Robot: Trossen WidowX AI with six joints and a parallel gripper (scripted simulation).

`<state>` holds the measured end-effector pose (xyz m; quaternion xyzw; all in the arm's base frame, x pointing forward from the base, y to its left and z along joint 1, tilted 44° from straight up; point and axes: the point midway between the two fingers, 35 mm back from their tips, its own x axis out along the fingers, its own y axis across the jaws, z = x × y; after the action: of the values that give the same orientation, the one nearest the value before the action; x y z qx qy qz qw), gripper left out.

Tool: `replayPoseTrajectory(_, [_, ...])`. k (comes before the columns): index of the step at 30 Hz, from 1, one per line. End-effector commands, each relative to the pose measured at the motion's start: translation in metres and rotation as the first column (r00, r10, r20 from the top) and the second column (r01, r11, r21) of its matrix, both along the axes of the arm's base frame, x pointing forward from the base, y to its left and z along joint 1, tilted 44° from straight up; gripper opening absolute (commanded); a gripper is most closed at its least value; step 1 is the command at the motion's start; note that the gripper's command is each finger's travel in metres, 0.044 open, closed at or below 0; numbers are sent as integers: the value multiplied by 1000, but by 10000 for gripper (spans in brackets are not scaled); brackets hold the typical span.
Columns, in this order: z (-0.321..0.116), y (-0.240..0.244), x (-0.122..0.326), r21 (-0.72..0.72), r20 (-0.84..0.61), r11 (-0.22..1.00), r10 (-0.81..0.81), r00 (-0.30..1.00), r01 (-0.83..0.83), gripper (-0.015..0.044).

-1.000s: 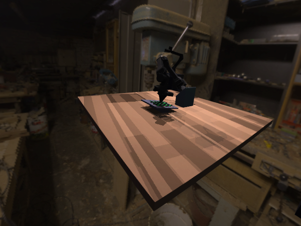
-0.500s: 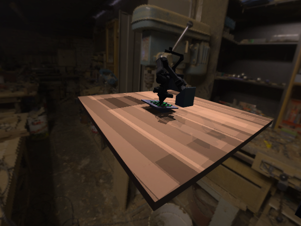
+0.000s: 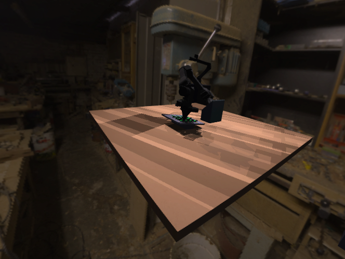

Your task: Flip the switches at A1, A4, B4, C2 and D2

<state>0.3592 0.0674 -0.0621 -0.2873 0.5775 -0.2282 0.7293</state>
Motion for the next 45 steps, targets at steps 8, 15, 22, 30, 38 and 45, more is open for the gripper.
replayPoseTrajectory(8, [-1,-1,1,-4,0,1000,4,1000,-4,0])
replayPoseTrajectory(15, [-1,-2,1,-4,0,1000,4,1000,-4,0])
replayPoseTrajectory(22, [-2,-3,1,-4,0,1000,4,1000,-4,0])
replayPoseTrajectory(30, [-3,-3,1,-5,0,1000,4,1000,-4,0])
replayPoseTrajectory(38, [4,4,0,1,-3,1000,-2,1000,2,0])
replayPoseTrajectory(45, [43,40,-11,-2,-20,1000,-14,1000,13,0])
